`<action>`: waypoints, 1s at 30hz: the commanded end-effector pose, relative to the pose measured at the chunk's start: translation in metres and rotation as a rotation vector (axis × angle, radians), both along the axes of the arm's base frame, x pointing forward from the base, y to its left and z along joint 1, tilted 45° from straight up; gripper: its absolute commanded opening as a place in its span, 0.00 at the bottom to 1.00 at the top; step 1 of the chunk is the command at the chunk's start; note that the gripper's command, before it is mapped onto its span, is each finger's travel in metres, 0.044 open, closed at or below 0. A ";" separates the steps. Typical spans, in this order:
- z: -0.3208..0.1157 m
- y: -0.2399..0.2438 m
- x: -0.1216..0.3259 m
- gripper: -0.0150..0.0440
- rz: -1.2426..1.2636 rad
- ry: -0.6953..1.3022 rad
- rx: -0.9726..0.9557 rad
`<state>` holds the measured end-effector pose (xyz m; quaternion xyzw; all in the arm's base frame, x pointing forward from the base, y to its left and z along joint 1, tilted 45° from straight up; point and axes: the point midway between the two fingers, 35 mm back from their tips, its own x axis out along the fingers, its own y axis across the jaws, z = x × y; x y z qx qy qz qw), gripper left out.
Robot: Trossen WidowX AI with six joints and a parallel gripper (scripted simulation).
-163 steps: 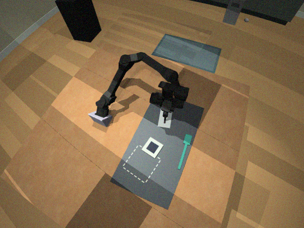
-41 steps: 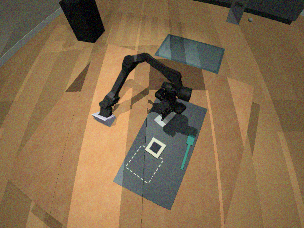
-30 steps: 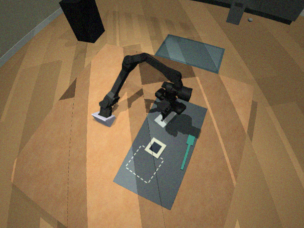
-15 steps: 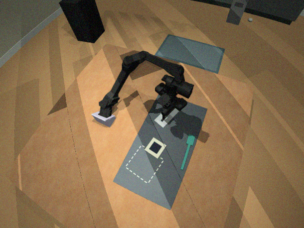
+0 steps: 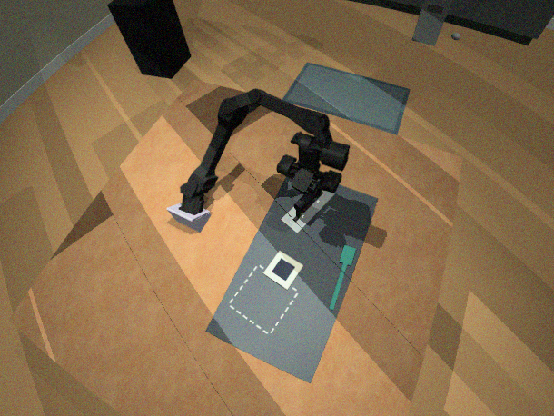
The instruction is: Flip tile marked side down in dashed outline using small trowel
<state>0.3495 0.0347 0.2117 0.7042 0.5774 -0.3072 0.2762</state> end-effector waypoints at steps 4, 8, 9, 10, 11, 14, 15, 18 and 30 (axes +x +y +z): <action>-0.005 0.003 -0.004 0.76 0.158 -0.173 -0.097; -0.007 0.005 -0.005 0.76 0.245 -0.267 -0.148; -0.007 0.006 -0.005 0.76 0.267 -0.291 -0.161; -0.008 0.006 -0.006 0.76 0.289 -0.314 -0.174; -0.008 0.007 -0.006 0.76 0.311 -0.337 -0.187; -0.009 0.008 -0.007 0.76 0.377 -0.406 -0.226; -0.009 0.009 -0.007 0.76 0.399 -0.429 -0.240; -0.011 0.009 -0.009 0.76 0.464 -0.489 -0.284; -0.018 0.011 -0.017 0.76 0.717 -0.722 -0.467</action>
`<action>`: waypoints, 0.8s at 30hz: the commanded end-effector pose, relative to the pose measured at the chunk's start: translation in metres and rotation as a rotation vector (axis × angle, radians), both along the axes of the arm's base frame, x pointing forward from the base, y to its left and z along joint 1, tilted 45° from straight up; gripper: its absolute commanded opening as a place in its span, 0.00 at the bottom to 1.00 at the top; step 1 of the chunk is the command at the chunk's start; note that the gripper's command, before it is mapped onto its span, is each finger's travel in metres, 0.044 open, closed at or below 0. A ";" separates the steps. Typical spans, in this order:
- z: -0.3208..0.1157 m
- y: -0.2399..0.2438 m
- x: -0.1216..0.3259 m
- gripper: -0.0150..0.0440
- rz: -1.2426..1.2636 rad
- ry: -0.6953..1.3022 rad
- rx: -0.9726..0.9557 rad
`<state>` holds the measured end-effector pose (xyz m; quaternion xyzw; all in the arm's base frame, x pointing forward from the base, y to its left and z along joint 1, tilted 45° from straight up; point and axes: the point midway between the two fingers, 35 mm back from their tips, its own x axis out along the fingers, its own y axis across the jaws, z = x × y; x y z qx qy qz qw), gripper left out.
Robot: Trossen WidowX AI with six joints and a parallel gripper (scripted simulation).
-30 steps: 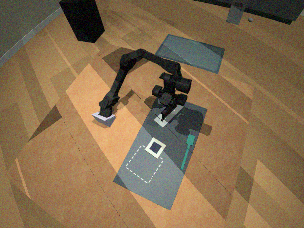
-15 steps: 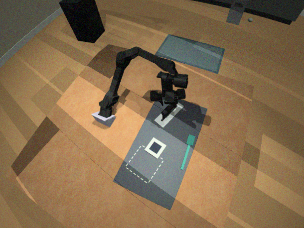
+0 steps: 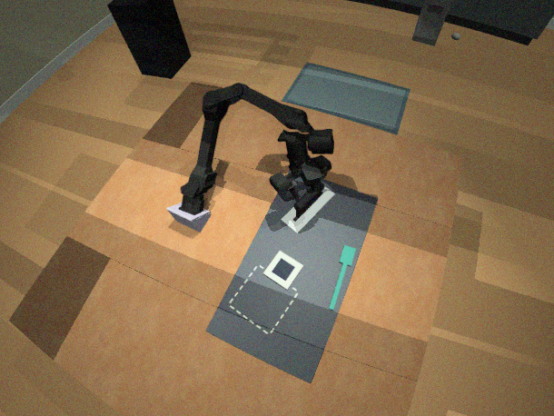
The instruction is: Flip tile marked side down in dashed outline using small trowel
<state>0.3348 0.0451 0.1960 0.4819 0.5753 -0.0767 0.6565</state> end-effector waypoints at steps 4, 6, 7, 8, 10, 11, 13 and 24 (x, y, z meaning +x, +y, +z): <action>-0.004 0.001 -0.003 0.76 0.150 -0.148 -0.121; -0.005 0.001 -0.004 0.76 0.191 -0.186 -0.154; -0.005 0.001 -0.004 0.76 0.212 -0.205 -0.171; -0.006 0.001 -0.004 0.76 0.233 -0.223 -0.188; -0.007 0.001 -0.005 0.76 0.275 -0.261 -0.223; -0.007 0.001 -0.005 0.76 0.296 -0.279 -0.240; -0.008 0.002 -0.006 0.76 0.339 -0.316 -0.275; -0.011 0.007 -0.010 0.76 0.576 -0.517 -0.477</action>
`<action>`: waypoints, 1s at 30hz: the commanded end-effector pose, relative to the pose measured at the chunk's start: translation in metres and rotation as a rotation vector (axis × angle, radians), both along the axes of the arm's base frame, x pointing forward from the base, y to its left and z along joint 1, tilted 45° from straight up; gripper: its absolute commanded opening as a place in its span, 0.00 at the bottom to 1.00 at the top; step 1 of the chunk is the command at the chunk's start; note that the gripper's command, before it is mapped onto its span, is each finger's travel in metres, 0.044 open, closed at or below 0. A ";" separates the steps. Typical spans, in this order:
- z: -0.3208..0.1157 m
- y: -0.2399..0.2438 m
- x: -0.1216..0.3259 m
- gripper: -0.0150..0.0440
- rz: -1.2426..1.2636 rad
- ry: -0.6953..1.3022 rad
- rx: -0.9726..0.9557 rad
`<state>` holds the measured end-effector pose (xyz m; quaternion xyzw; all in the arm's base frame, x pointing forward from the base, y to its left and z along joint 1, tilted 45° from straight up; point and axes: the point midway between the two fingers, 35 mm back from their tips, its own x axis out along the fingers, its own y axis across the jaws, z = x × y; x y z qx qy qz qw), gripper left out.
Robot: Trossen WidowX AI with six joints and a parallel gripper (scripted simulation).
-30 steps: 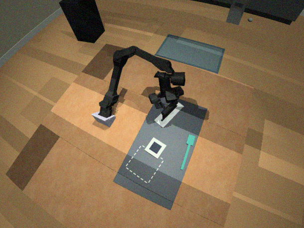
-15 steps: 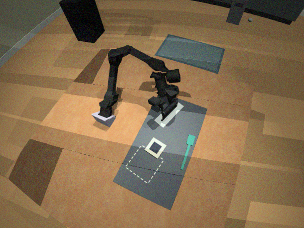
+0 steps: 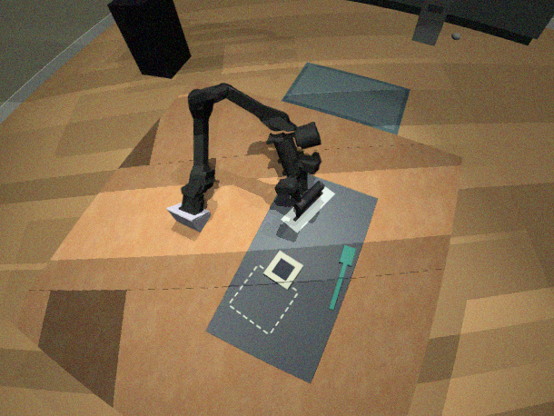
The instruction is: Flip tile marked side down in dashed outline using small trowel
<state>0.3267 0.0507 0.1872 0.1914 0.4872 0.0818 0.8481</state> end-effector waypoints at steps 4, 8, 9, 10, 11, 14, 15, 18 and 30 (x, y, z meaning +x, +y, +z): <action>-0.003 0.003 -0.003 0.76 0.155 -0.137 -0.150; -0.003 0.005 -0.005 0.76 0.236 -0.209 -0.233; -0.004 0.005 -0.006 0.76 0.256 -0.227 -0.255; -0.004 0.005 -0.006 0.76 0.275 -0.245 -0.276; -0.004 0.006 -0.007 0.76 0.294 -0.262 -0.297; -0.004 0.007 -0.008 0.76 0.351 -0.314 -0.362; -0.004 0.007 -0.009 0.76 0.370 -0.332 -0.384; -0.005 0.008 -0.010 0.76 0.425 -0.382 -0.450; -0.005 0.012 -0.017 0.76 0.616 -0.560 -0.710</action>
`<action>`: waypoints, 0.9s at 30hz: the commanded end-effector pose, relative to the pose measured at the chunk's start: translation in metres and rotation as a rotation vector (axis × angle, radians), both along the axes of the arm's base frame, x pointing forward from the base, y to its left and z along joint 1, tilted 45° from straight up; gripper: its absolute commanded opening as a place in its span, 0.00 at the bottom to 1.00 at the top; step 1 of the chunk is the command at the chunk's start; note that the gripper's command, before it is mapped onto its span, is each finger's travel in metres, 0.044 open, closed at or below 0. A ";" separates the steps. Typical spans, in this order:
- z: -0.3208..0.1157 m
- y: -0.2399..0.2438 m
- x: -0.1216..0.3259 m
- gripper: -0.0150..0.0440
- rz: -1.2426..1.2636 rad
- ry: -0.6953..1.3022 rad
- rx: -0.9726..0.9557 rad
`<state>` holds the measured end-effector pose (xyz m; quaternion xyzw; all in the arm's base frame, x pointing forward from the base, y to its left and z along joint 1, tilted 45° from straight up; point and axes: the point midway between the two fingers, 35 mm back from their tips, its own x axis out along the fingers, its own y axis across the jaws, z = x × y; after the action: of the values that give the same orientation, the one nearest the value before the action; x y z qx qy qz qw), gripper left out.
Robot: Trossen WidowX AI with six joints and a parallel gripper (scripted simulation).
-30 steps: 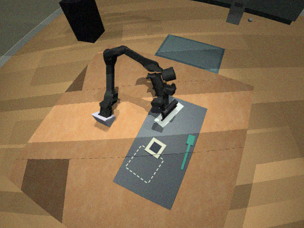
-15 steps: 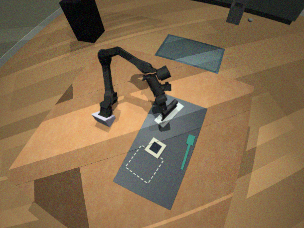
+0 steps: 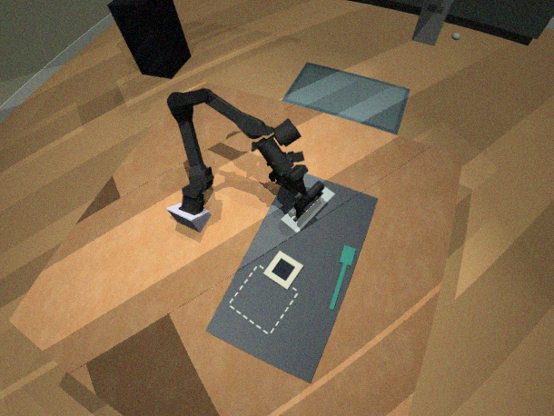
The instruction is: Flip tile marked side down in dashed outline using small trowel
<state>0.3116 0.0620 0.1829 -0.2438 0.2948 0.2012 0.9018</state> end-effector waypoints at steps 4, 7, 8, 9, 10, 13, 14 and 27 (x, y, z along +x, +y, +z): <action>-0.001 0.000 -0.002 0.76 0.047 -0.052 -0.075; -0.001 0.001 -0.002 0.76 0.047 -0.052 -0.075; -0.002 0.001 -0.001 0.76 0.047 -0.052 -0.075; -0.002 0.001 0.000 0.76 0.047 -0.052 -0.075; -0.003 0.001 0.001 0.76 0.047 -0.052 -0.075; -0.006 0.002 0.005 0.76 0.047 -0.052 -0.075; -0.006 0.003 0.007 0.76 0.047 -0.052 -0.075; -0.019 0.007 0.023 0.76 0.047 -0.053 -0.075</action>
<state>0.3302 0.0682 0.1680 -0.2880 0.2725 0.2056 0.8947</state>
